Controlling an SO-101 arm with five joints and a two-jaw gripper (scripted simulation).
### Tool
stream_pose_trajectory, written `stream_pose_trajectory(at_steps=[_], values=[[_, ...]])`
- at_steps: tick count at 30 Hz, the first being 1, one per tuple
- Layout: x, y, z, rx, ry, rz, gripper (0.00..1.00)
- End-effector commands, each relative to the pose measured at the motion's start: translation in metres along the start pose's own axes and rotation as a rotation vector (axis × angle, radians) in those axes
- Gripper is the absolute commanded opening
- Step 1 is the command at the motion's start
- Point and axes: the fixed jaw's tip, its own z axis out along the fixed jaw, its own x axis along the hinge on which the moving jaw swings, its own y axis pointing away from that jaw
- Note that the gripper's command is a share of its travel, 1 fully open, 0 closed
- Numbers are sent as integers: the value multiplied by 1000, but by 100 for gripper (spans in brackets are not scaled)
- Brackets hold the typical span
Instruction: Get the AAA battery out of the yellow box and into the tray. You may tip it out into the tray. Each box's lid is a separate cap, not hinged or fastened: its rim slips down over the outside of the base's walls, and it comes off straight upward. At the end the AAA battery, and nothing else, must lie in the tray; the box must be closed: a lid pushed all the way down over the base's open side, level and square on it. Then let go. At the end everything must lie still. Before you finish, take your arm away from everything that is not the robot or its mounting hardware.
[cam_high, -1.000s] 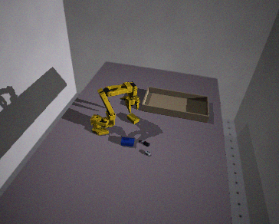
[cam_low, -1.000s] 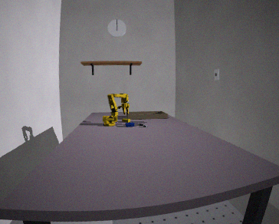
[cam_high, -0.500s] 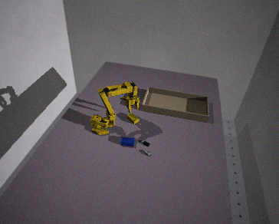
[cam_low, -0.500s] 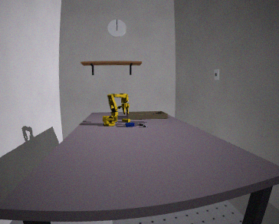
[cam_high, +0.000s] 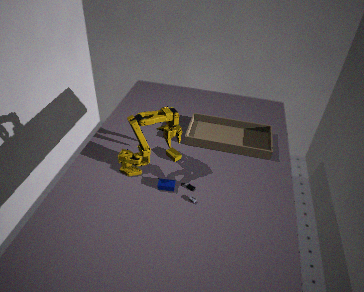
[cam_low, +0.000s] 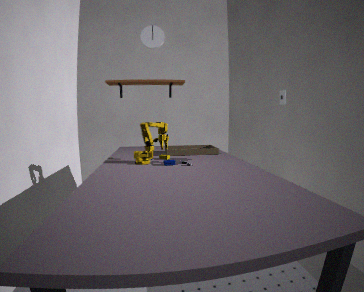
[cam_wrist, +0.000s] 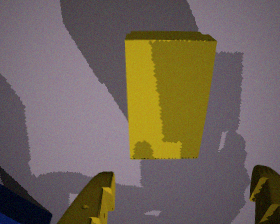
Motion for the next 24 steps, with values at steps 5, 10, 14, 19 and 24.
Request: stream_pose_trajectory(at_steps=[5, 10, 14, 19, 24], values=[[0, -4, 1, 30, 5, 2, 28], [0, -5, 7, 30, 5, 2, 28], [0, -5, 11, 30, 5, 2, 28], [0, -6, 20, 30, 5, 2, 28], [0, -6, 30, 30, 5, 2, 28]])
